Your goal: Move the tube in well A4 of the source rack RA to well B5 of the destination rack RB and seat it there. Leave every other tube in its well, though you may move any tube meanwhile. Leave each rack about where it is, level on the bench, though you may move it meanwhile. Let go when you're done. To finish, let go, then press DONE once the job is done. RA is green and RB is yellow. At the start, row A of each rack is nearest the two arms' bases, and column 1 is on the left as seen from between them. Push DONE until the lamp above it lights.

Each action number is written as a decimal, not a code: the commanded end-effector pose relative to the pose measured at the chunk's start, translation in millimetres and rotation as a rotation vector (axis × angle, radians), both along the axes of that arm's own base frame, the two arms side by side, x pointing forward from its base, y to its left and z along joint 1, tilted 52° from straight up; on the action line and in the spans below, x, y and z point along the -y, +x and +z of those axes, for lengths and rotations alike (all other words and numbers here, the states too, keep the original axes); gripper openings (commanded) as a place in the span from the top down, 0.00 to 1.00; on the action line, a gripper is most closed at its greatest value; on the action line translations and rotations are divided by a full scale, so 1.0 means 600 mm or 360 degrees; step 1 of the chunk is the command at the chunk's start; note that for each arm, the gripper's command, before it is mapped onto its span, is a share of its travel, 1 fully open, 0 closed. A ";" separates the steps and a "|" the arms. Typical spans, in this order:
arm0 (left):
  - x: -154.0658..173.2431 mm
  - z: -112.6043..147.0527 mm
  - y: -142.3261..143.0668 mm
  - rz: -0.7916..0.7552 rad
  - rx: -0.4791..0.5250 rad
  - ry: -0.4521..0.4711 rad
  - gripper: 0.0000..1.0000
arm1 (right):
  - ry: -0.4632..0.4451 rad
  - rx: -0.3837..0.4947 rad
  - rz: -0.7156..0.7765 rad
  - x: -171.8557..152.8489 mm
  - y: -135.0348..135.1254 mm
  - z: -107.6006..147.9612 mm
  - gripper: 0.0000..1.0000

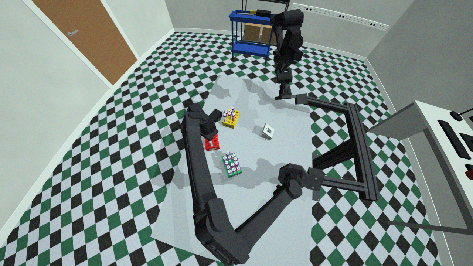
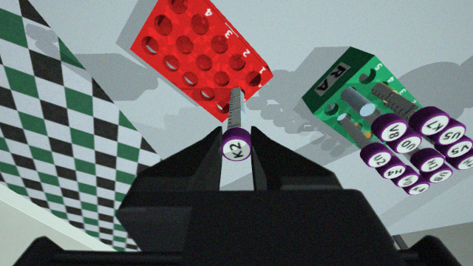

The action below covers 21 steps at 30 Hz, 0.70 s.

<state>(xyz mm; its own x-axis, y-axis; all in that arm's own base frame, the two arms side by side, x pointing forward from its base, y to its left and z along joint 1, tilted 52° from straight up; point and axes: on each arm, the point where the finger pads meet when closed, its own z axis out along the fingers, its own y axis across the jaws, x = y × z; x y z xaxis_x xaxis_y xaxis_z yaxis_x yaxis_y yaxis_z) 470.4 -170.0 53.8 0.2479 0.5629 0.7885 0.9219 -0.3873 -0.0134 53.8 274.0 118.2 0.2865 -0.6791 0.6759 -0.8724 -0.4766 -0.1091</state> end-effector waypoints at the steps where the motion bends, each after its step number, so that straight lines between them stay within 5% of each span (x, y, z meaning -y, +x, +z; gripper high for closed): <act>1: -0.023 -0.017 0.009 0.0028 -0.0016 0.0013 1.00 | 0.0052 -0.0002 0.0002 -0.020 -0.001 0.009 0.70; 21: -0.033 -0.027 0.012 0.0028 -0.0016 0.0013 1.00 | 0.0052 -0.0002 0.0002 -0.020 -0.001 0.009 0.70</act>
<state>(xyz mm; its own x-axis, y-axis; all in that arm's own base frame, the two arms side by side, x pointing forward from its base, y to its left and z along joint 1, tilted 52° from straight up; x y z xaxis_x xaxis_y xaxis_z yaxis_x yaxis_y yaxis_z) 472.8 -163.6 48.6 0.2454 0.5648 0.7879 0.9221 -0.3869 -0.0098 53.8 274.0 118.2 0.2865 -0.6791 0.6759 -0.8724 -0.4766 -0.1091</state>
